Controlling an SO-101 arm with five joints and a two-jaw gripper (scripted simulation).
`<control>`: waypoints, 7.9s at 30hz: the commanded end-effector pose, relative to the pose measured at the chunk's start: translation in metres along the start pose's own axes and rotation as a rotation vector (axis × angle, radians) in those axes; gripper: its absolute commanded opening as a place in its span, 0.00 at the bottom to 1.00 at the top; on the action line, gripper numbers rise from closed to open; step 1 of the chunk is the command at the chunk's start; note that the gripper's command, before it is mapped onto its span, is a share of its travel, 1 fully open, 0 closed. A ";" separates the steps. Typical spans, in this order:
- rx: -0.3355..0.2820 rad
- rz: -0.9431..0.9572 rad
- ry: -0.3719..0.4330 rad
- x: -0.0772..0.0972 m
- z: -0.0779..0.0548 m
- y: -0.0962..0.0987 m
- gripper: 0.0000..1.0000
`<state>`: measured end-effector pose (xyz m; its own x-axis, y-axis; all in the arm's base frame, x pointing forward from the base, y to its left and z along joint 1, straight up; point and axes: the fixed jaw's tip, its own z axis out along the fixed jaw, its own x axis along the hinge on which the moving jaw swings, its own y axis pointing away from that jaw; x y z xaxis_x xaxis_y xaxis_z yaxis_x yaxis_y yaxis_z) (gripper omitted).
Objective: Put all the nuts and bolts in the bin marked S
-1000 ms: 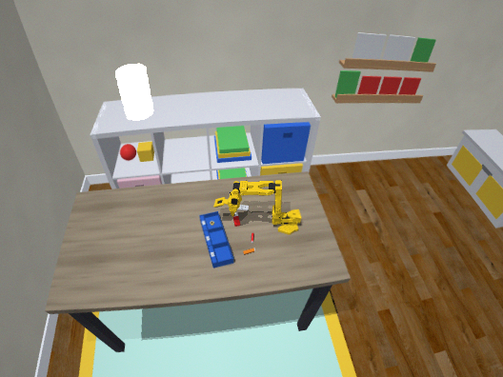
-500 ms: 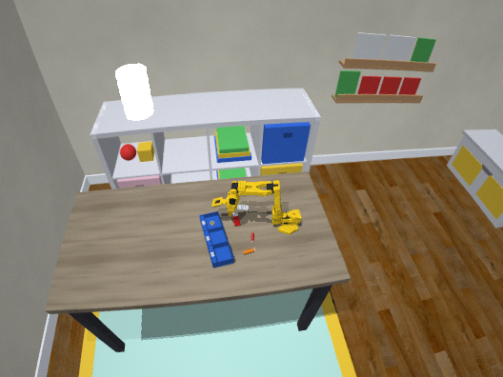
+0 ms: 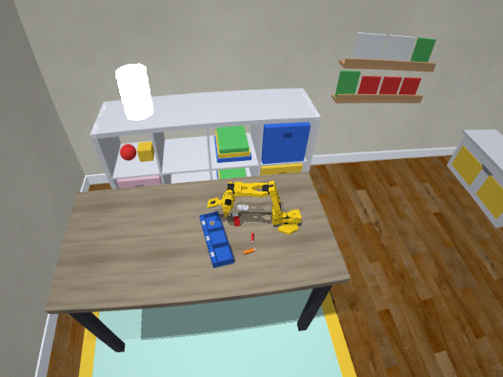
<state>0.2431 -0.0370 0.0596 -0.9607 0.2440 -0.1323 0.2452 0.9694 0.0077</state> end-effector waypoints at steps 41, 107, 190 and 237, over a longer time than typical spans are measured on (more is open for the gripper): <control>-0.016 -0.091 -0.163 -0.059 -0.003 0.016 0.00; -0.017 -0.129 -0.165 -0.060 0.001 0.020 0.00; -0.019 -0.128 -0.201 -0.062 0.005 0.020 0.00; -0.019 -0.128 -0.201 -0.060 0.021 0.020 0.00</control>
<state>0.3007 -0.0333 0.0279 -0.9599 0.1309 -0.2481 0.1354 0.9908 -0.0010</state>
